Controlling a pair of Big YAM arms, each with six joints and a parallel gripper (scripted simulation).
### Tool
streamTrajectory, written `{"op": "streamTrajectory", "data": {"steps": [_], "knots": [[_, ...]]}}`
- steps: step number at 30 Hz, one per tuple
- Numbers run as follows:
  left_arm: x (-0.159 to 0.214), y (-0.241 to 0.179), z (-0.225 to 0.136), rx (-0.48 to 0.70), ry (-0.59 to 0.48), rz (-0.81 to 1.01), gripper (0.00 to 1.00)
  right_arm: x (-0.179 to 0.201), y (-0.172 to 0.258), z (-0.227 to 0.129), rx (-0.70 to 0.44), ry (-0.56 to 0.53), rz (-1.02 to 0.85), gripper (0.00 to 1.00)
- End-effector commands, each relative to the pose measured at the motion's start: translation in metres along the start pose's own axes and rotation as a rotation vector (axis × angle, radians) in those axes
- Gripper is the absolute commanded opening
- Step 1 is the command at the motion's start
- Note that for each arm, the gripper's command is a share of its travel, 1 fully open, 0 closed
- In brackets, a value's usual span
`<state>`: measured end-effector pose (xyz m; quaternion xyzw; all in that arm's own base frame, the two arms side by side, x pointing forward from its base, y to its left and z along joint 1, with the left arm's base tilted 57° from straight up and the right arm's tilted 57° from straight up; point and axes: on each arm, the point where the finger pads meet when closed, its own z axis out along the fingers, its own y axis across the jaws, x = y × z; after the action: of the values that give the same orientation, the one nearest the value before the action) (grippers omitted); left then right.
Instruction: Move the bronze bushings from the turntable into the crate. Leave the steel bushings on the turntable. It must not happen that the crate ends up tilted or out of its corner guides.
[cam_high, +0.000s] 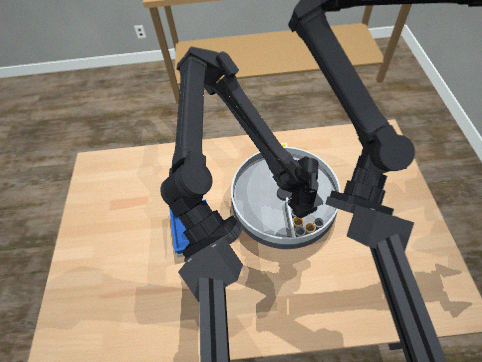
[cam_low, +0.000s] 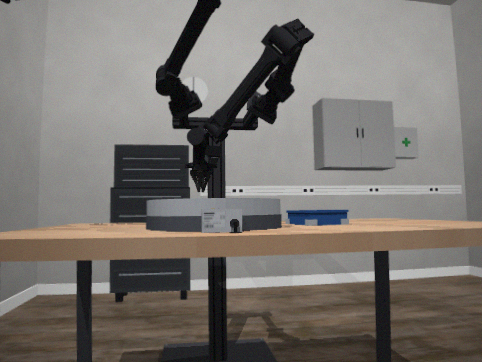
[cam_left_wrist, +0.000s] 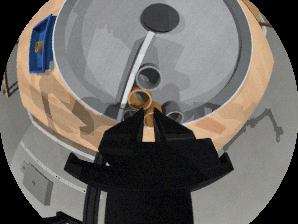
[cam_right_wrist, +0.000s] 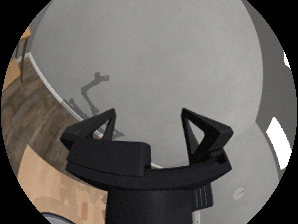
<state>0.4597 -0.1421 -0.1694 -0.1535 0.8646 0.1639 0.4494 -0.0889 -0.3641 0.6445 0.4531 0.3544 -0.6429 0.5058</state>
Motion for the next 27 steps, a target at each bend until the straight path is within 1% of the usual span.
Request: {"op": "streamTrajectory", "data": {"steps": [1, 27], "knots": [[0.0088, 0.0059, 0.0019, -0.014, 0.011, 0.011, 0.15, -0.0332, -0.0067, -0.0036, 0.015, -0.054, -0.009, 1.0], [0.0089, 0.0058, 0.0014, -0.014, 0.012, 0.013, 0.15, -0.0332, -0.0067, -0.0036, 0.015, -0.054, -0.009, 1.0]]}}
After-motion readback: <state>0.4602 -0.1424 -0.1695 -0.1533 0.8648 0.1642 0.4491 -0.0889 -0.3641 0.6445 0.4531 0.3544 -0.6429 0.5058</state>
